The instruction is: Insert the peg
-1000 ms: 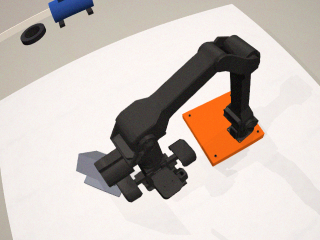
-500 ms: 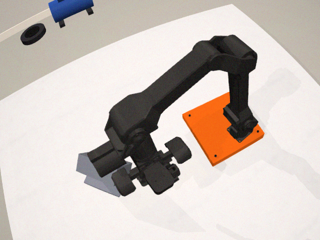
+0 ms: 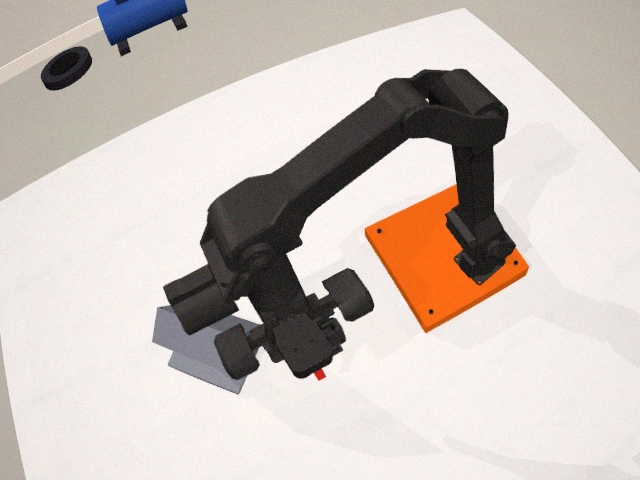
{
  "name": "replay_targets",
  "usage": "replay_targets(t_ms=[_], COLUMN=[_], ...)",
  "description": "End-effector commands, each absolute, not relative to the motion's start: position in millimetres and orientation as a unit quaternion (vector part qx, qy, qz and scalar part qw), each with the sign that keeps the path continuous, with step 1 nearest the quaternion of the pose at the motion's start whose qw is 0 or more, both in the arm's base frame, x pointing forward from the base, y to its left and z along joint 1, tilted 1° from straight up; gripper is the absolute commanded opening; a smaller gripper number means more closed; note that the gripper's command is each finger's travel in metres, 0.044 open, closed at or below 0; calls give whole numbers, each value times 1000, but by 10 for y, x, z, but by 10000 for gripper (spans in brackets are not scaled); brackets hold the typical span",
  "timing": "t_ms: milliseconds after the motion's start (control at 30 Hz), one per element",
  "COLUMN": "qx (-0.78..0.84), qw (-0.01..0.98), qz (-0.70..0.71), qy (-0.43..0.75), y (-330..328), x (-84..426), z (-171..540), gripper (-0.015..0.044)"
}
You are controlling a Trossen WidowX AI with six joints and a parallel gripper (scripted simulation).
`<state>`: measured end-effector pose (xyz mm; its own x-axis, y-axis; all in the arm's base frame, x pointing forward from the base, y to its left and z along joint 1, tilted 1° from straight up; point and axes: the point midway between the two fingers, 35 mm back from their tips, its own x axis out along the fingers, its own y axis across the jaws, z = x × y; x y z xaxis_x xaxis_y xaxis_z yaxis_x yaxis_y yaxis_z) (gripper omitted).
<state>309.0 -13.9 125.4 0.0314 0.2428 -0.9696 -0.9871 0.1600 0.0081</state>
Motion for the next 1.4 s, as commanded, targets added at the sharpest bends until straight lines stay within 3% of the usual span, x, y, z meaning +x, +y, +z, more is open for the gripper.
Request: replay_targets(t_ms=[0, 1367], qx=[-390, -309], qw=[608, 686], qz=[512, 488], qy=[465, 442], y=[-170, -607], x=[3113, 3155], z=[1263, 1241], gripper=[0, 0])
